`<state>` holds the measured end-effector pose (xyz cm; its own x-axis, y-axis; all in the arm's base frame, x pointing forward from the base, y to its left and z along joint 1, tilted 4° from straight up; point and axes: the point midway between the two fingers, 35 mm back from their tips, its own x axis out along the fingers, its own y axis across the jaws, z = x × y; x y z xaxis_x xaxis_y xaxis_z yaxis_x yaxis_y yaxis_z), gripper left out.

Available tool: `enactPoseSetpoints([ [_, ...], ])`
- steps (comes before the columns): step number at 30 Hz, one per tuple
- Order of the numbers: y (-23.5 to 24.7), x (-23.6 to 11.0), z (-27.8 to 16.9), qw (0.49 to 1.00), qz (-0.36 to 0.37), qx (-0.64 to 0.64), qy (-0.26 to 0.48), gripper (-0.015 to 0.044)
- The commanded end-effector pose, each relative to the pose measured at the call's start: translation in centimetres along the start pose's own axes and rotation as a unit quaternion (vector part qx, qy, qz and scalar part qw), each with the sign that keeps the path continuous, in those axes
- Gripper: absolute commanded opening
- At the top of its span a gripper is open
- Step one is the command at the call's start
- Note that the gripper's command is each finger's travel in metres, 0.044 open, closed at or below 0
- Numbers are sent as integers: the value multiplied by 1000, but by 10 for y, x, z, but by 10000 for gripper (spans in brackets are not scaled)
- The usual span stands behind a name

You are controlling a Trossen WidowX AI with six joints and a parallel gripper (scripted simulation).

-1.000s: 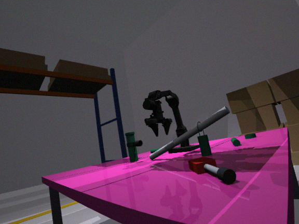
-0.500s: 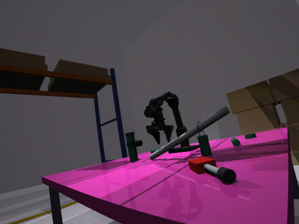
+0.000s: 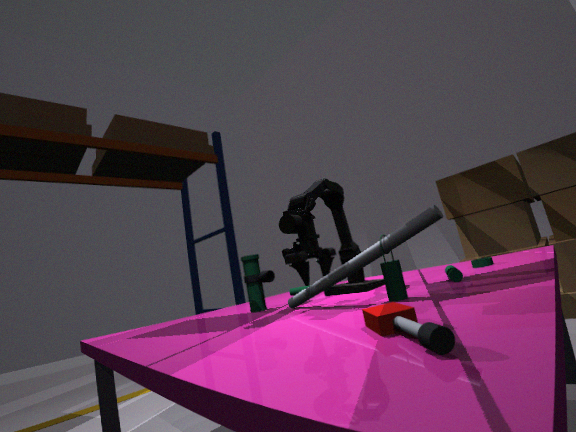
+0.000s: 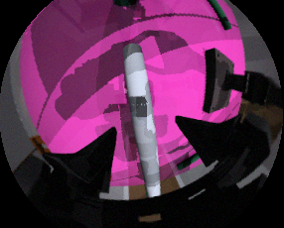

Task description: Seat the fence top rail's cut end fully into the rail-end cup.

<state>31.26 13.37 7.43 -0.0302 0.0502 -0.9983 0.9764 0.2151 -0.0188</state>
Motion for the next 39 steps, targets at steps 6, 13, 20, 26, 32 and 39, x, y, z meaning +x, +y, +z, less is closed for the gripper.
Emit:
enactPoseSetpoints([
  [6,0,14,1,1000,0,2,-3,440],
  [13,0,25,1,1000,0,2,-3,440],
  [20,-1,36,1,1000,0,2,-3,440],
  [26,-2,39,1,1000,0,2,-3,361],
  [32,-2,39,1,1000,0,2,-3,204],
  [39,-2,39,1,1000,0,2,-3,157],
])
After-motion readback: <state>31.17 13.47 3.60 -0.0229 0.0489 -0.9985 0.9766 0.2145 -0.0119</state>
